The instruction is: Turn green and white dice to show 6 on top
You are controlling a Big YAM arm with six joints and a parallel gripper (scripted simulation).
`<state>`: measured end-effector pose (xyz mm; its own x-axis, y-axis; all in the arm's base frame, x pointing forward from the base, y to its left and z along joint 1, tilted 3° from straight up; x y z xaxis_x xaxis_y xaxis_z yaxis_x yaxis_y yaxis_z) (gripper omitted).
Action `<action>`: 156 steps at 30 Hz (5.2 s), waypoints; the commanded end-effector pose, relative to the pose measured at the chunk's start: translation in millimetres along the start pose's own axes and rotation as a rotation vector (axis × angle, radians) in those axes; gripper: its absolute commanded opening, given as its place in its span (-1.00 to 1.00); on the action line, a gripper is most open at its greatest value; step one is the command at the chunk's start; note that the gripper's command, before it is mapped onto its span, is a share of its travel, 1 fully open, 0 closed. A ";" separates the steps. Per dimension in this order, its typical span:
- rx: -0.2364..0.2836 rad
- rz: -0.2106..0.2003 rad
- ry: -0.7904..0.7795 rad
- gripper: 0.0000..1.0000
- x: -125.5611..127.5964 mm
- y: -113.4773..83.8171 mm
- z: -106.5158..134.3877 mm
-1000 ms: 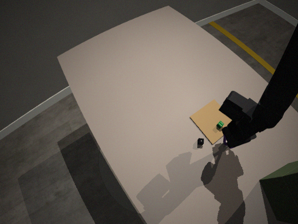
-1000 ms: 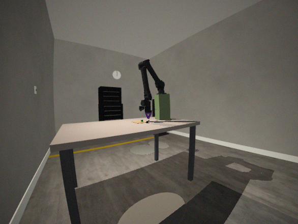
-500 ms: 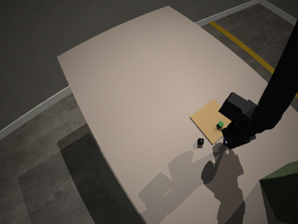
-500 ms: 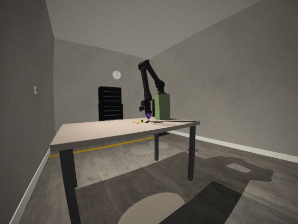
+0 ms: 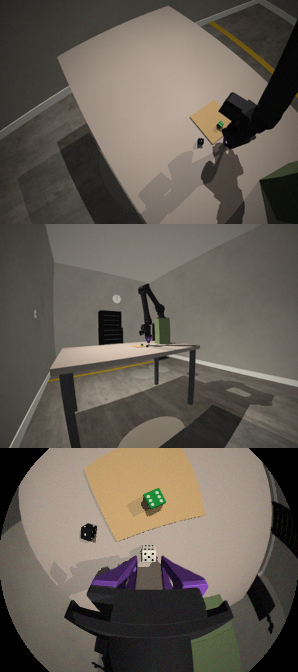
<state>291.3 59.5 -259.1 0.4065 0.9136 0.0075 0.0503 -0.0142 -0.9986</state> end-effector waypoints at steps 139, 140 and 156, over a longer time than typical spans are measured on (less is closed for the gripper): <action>-0.010 -0.001 -0.012 -0.33 3.5 18.0 4.3; -0.010 -0.001 -0.012 -0.33 3.4 19.6 4.3; -0.001 0.005 -0.014 -0.33 0.1 29.0 7.8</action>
<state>289.3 60.2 -285.2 0.4067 0.9135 0.0068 0.0491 -0.0144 -0.9987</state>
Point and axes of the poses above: the point where the finger pads meet when closed, its own y axis out along the fingers, its own x axis across the jaws, z = x × y, the point moved 3 cm from there along -y, back along the fingers, and after that the axes turned 2 degrees about y, right-handed, at the moved point
